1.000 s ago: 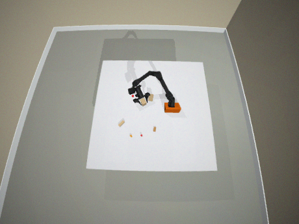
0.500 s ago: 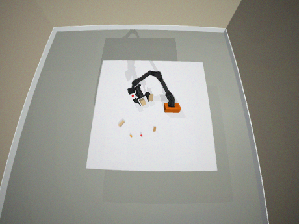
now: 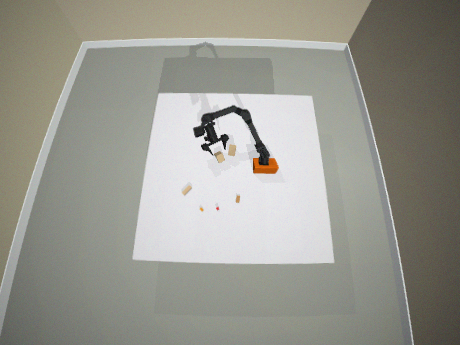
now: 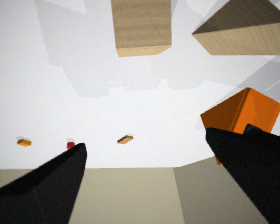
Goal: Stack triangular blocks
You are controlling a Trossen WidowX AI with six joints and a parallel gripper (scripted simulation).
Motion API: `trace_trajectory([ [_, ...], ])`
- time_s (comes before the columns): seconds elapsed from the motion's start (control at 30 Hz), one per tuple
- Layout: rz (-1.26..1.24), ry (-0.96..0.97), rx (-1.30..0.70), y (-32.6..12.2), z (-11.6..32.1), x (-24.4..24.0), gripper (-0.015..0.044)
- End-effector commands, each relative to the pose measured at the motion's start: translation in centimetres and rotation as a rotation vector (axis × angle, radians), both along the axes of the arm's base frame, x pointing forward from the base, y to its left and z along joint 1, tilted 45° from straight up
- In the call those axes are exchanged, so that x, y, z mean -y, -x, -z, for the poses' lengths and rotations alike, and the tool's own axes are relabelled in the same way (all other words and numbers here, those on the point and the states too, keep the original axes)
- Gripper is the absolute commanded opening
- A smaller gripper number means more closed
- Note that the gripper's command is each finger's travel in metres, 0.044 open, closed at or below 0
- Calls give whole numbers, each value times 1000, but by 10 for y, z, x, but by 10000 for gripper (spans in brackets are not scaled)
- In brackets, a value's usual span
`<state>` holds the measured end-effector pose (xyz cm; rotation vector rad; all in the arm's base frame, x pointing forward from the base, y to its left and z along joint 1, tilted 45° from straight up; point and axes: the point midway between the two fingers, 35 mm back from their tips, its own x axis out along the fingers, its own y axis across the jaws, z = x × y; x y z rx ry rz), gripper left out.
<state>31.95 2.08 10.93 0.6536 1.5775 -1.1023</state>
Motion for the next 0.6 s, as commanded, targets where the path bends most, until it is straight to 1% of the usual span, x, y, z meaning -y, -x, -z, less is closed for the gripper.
trace_trajectory([
  [0.0, -28, 106, 89, -28, -25, 51, 440],
  [0.07, -33, 129, 102, -33, -30, 61, 440],
  [0.3, -33, 129, 102, -33, -29, 62, 440],
  [0.57, -35, 128, 70, -25, 17, 75, 440],
])
